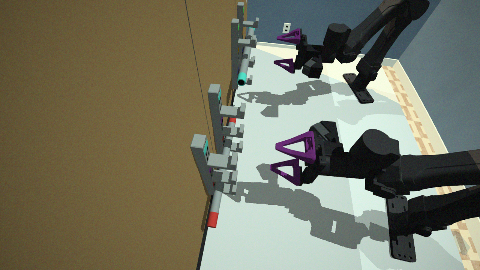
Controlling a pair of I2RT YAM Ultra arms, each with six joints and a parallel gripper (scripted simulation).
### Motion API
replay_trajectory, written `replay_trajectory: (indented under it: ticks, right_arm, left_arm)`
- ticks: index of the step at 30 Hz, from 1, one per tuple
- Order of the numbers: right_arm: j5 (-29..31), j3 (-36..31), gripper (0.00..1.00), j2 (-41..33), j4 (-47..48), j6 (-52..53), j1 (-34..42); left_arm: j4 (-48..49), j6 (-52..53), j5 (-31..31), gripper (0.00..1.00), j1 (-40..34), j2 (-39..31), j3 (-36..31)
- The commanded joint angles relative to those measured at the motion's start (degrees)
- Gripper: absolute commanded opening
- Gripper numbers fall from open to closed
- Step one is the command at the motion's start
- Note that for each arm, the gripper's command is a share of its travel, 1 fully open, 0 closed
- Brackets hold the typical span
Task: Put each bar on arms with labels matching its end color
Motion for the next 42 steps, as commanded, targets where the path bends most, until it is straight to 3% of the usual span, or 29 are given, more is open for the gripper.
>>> replay_trajectory:
  ticks: [1, 42]
  right_arm:
    - [-1.6, 0.3, 1.00, -1.4, 1.5, 0.3, -1.5]
    - [-13.4, 2.5, 1.00, -4.7, -3.9, 0.2, -13.2]
  left_arm:
    - [0.1, -0.4, -0.3, 1.00, -0.7, -1.9, 0.2]
    - [0.1, -0.4, -0.3, 1.00, -0.7, -1.9, 0.2]
